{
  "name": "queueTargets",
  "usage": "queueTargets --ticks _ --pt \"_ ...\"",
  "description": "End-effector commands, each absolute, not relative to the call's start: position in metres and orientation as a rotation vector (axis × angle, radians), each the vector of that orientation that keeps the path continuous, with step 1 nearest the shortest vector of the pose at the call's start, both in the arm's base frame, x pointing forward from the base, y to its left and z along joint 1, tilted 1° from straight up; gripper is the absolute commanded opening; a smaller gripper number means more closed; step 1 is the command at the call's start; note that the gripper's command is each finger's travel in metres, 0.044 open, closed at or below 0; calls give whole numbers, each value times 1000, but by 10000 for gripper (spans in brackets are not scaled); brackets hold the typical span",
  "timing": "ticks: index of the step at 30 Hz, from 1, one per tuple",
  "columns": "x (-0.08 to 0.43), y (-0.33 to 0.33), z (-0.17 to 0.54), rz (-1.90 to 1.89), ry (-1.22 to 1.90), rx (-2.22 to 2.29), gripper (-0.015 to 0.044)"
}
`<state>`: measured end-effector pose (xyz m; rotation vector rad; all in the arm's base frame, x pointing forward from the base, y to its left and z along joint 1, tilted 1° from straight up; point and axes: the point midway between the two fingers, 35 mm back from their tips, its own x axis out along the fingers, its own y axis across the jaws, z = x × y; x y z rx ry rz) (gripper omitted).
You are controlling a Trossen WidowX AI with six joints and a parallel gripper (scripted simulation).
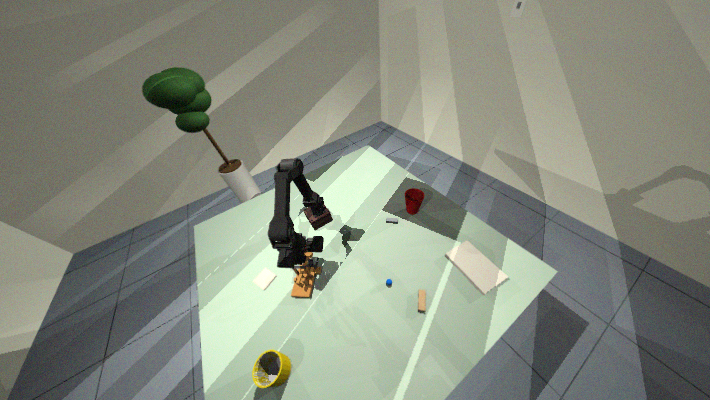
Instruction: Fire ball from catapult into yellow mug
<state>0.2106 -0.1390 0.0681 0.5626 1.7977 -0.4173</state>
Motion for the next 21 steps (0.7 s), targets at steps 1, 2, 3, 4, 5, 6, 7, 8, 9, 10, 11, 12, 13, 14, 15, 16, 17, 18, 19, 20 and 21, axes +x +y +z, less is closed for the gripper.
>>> queueTargets --ticks 1,2,3,4,5,6,7,8,9,10,11,12,13,14,15,16,17,18,19,20,21 --pt "206 -149 64 -420 1814 598 0" --pt "206 -149 64 -420 1814 598 0" --pt "206 -149 63 -420 1814 598 0" --pt "206 -149 61 -420 1814 598 0" --pt "206 -149 59 -420 1814 598 0" --pt "206 -149 56 -420 1814 598 0" --pt "206 -149 53 -420 1814 598 0" --pt "206 -149 50 -420 1814 598 0" --pt "206 -149 49 -420 1814 598 0" --pt "206 -149 49 -420 1814 598 0" --pt "206 -149 49 -420 1815 598 0" --pt "206 -149 49 -420 1815 598 0" --pt "206 -149 49 -420 1815 598 0" --pt "206 -149 48 -420 1815 598 0" --pt "206 -150 47 -420 1815 598 0" --pt "206 -150 46 -420 1815 598 0" --pt "206 -150 45 -420 1815 598 0" --pt "206 -150 44 -420 1815 598 0" --pt "206 -150 42 -420 1815 598 0" --pt "206 -150 41 -420 1815 598 0" --pt "206 -150 39 -420 1815 598 0"
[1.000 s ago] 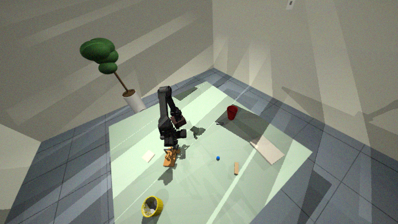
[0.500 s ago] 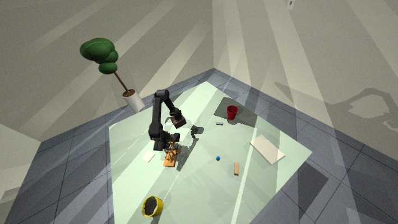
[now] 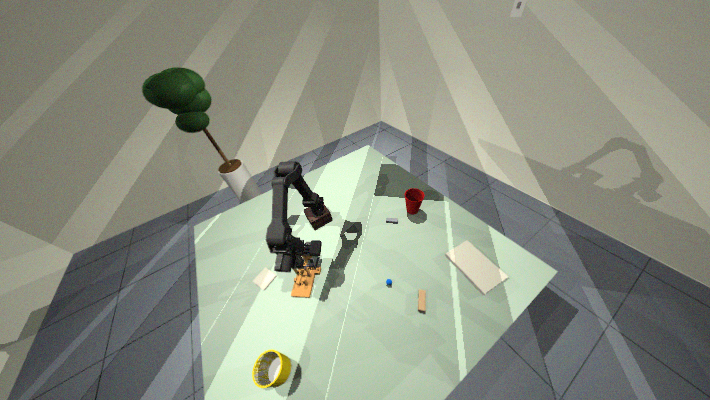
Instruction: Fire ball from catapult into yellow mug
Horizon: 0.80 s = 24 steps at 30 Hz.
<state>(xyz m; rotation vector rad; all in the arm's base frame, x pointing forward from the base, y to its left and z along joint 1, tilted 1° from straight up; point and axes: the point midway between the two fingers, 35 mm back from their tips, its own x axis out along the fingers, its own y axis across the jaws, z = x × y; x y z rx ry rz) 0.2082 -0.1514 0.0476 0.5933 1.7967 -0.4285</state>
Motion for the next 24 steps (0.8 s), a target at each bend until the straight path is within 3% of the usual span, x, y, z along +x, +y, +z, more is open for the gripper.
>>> queueTargets --ticks 1,12,24 --pt "206 -150 38 -420 1815 598 0" --pt "208 -151 40 -428 1798 594 0" --pt "210 -153 67 -431 1787 591 315"
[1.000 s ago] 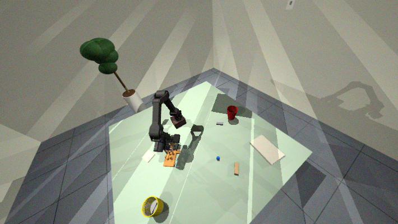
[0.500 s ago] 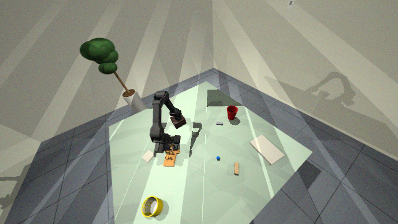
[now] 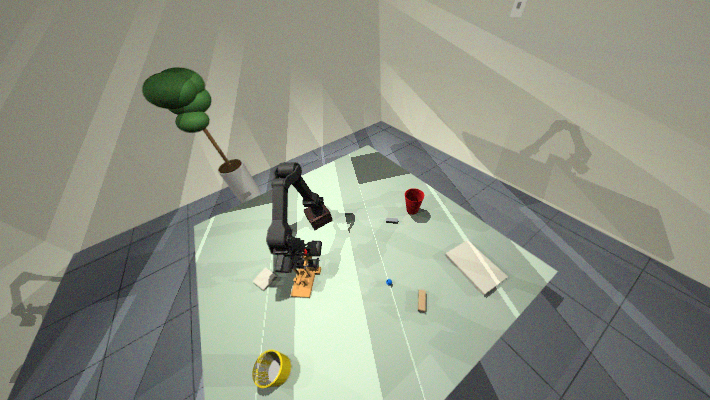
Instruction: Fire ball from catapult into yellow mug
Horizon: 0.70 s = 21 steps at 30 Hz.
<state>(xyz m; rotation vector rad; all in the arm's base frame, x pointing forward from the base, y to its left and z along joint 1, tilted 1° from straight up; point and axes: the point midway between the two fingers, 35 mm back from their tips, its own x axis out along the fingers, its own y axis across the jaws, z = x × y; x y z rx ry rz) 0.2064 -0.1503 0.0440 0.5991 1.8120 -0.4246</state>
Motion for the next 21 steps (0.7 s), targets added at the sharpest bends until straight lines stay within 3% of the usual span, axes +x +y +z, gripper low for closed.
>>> queueTargets --ticks 1,5,10,21 --pt "210 -154 85 -432 1780 588 341" --pt "203 -149 147 -438 1756 581 440" --pt "213 -156 131 -439 1741 575 440" --pt "309 -234 163 -466 1395 397 440"
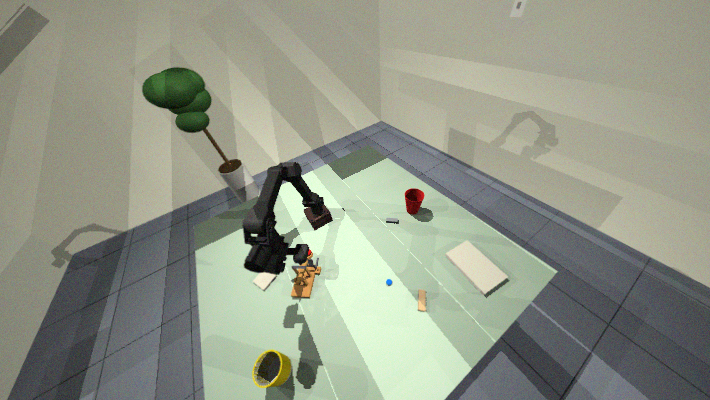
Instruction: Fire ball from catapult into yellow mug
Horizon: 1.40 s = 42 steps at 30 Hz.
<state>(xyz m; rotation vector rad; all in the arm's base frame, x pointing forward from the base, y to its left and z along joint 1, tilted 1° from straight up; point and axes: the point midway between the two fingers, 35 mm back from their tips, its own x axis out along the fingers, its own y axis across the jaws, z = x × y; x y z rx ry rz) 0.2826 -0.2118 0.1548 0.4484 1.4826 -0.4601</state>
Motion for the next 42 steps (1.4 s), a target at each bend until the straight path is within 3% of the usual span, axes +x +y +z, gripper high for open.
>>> queueTargets --ticks 1,16,41,42 --pt "318 -241 167 -469 1363 380 440" --pt "413 -333 247 -538 903 118 440" --pt "421 -340 252 -541 885 106 440" --pt "421 -340 252 -541 885 106 414"
